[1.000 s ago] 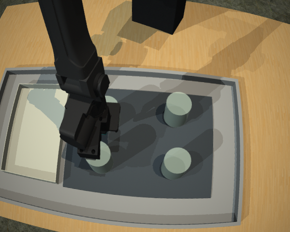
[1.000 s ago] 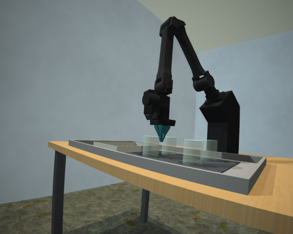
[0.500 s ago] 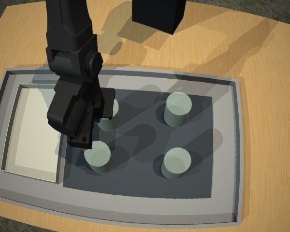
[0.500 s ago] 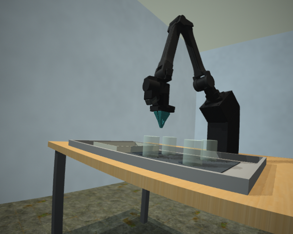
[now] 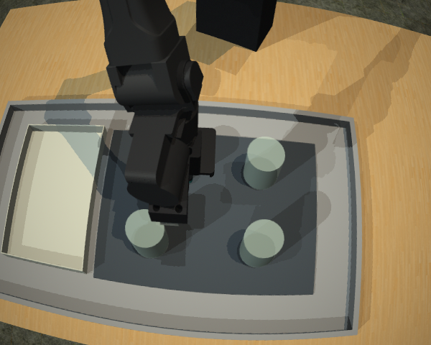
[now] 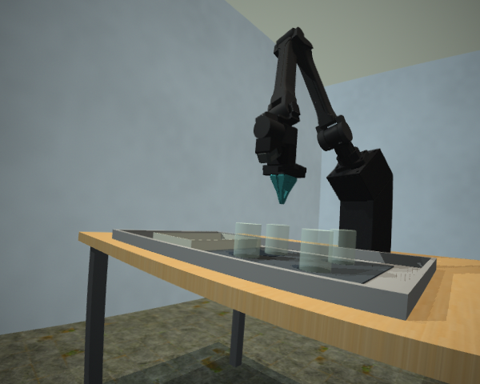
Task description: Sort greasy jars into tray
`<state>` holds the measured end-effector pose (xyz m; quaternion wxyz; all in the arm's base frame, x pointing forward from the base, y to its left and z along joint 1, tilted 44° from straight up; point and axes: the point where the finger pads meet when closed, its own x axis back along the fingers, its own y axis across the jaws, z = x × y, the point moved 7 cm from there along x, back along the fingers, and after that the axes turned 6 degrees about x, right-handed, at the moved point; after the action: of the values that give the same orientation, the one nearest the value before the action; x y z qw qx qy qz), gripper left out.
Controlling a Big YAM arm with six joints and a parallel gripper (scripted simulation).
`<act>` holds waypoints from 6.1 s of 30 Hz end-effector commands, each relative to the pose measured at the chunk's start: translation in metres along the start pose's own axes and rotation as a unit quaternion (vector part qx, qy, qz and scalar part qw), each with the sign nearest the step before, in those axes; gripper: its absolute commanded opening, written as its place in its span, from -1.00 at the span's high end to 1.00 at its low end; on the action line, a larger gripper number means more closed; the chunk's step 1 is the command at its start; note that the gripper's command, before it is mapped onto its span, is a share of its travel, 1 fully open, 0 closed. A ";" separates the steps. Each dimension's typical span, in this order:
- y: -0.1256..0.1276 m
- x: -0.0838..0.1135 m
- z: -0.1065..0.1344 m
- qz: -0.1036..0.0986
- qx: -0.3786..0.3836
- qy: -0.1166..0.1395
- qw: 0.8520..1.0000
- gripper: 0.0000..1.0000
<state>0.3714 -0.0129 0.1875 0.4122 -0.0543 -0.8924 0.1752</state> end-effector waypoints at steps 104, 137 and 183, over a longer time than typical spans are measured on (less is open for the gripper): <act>0.132 -0.077 -0.030 -0.009 -0.017 0.002 1.000 1.00; 0.131 -0.077 -0.033 -0.009 -0.017 0.002 1.000 1.00; 0.131 -0.077 -0.039 -0.009 -0.017 0.002 1.000 1.00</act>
<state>0.4378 0.1070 0.1072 0.4125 -0.0487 -0.8961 0.1563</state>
